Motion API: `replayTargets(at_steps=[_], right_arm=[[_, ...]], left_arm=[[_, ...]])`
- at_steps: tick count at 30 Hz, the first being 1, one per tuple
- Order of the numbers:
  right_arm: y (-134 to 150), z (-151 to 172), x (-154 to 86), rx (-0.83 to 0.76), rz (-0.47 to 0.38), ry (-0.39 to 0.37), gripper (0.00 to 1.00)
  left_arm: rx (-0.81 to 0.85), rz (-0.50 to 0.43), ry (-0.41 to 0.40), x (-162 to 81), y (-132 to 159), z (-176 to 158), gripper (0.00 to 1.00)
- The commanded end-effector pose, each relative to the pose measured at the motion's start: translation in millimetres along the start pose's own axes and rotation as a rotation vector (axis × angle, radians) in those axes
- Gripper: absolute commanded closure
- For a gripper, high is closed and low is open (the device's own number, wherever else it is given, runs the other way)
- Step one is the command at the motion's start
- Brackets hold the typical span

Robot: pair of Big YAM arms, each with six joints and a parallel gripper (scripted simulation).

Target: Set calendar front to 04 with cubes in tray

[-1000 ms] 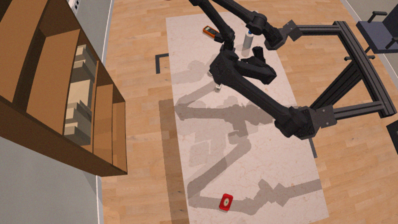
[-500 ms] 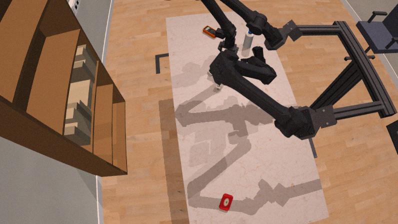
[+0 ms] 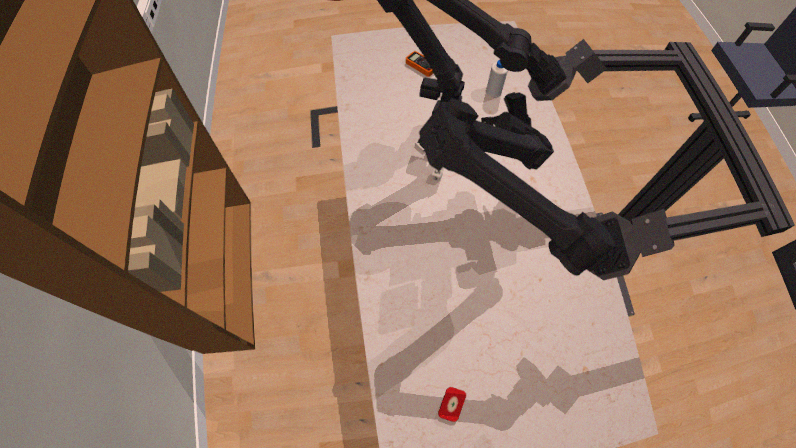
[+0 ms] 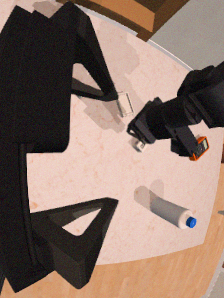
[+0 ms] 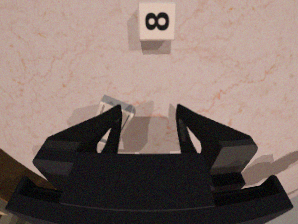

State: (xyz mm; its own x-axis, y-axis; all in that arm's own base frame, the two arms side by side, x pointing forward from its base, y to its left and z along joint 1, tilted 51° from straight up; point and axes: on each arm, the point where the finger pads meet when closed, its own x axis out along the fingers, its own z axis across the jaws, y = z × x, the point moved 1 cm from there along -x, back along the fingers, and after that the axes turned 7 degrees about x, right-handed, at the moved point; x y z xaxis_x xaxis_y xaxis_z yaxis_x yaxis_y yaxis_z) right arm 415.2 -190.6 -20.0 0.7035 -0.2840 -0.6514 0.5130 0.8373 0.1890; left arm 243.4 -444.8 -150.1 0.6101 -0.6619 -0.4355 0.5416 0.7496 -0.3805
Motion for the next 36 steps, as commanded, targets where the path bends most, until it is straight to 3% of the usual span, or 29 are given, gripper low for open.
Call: replayTargets(at_steps=[1,8,15,24,36], right_arm=[[27.9,-13.5,11.1,0.06,0.018,0.039,0.45],[119.9,-33.6,16.5,0.029,0.012,0.025,0.45],[170.8,-49.6,10.6,-0.002,0.013,-0.001,0.45],[170.1,-55.2,8.4,-0.026,-0.001,-0.003,0.45],[167.4,-52.5,23.8,-0.031,0.009,-0.017,0.45]], left_arm=[[-0.008,-0.012,-0.013,1.2,-6.4,5.7,0.0],[-0.008,-0.012,-0.013,1.2,-6.4,5.7,0.0],[-0.008,-0.012,-0.013,1.2,-6.4,5.7,0.0],[-0.008,-0.012,-0.013,1.2,-6.4,5.7,0.0],[-0.008,-0.012,-0.013,1.2,-6.4,5.7,0.0]])
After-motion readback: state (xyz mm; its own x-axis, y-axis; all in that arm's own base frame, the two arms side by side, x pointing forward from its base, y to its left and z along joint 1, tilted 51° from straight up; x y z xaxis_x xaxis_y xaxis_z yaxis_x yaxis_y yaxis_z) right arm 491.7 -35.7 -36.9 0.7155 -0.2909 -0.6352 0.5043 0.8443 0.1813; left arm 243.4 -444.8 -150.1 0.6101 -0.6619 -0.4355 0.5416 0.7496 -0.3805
